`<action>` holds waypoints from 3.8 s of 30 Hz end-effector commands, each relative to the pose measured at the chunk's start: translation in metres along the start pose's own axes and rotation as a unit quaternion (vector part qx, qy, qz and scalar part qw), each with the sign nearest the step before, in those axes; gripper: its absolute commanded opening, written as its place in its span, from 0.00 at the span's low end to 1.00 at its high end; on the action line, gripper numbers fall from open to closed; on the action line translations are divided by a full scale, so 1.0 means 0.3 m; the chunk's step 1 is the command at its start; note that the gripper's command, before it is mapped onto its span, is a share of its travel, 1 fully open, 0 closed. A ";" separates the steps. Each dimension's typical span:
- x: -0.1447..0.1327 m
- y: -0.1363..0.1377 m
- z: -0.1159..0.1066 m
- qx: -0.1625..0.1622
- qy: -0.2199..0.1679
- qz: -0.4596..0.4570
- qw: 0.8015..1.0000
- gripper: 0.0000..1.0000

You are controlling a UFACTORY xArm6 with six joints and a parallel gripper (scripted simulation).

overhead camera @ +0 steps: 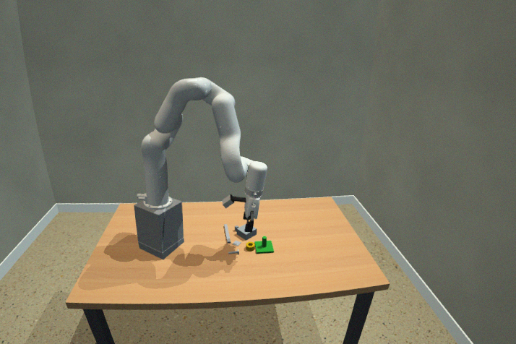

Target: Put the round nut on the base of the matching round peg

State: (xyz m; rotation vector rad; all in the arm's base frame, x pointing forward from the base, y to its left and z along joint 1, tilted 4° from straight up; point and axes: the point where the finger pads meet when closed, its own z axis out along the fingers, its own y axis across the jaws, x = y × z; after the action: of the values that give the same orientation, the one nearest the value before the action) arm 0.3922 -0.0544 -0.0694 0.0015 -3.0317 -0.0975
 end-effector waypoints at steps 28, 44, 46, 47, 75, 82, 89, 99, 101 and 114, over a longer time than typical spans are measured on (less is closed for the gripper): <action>-0.056 -0.005 0.087 -0.009 -0.073 0.127 0.989 0.60; -0.057 -0.004 0.090 -0.010 -0.073 0.127 0.989 0.60; -0.058 -0.004 0.091 -0.010 -0.073 0.127 0.989 0.60; -0.058 -0.004 0.091 -0.010 -0.073 0.127 0.989 0.60; -0.090 -0.002 0.186 -0.013 -0.074 0.127 0.989 0.60; -0.096 -0.002 0.216 -0.013 -0.074 0.127 0.989 0.60; -0.102 -0.002 0.258 -0.012 -0.074 0.127 0.989 0.60; -0.104 -0.002 0.300 -0.011 -0.074 0.127 0.989 0.60; -0.104 -0.002 0.309 -0.010 -0.074 0.127 0.989 0.60; -0.103 -0.003 0.341 -0.009 -0.073 0.128 0.989 0.60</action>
State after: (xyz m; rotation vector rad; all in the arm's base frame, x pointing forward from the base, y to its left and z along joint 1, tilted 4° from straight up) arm 0.4107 -0.0485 -0.1734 -0.4109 -3.1394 -0.1051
